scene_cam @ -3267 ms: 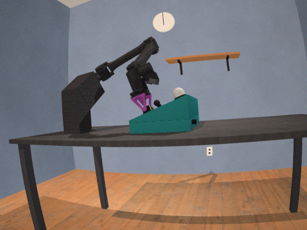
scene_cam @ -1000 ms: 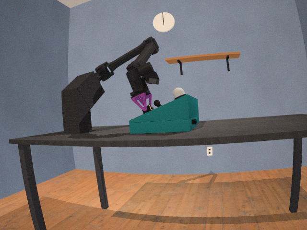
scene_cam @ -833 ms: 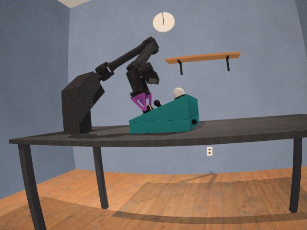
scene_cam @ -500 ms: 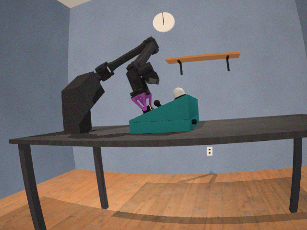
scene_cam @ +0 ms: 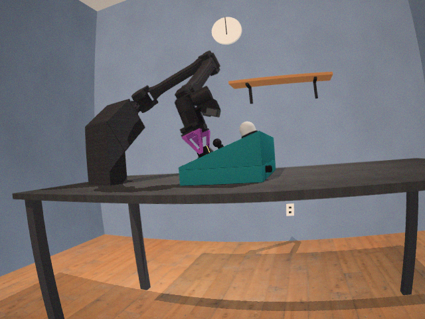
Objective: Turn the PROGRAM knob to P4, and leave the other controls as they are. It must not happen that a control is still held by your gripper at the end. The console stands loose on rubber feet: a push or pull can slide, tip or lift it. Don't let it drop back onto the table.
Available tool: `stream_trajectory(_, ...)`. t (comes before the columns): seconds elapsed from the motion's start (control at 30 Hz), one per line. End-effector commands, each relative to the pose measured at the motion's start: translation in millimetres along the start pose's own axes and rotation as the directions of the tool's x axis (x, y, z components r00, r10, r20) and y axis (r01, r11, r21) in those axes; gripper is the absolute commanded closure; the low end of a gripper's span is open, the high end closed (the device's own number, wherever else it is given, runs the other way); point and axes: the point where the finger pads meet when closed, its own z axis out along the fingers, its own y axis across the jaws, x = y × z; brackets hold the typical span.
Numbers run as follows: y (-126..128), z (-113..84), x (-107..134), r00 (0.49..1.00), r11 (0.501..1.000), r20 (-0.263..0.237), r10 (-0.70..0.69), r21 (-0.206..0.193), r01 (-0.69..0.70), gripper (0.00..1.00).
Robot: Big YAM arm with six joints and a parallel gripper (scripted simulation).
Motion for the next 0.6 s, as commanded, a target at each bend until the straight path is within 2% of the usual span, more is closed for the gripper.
stream_trajectory(0.0, -13.4, -7.7, -3.2, 1.000, 1.000, 0.022, 0.017, 0.012, -0.017, 0.30)
stream_trajectory(0.23, -13.4, -7.7, -3.2, 1.000, 1.000, 0.022, 0.017, 0.012, -0.017, 0.30)
stream_trajectory(0.27, -13.4, -7.7, -3.2, 1.000, 1.000, 0.022, 0.017, 0.012, -0.017, 1.00)
stream_trajectory(0.57, -13.1, -7.2, -2.5, 1.000, 1.000, 0.020, 0.017, 0.013, -0.017, 1.00)
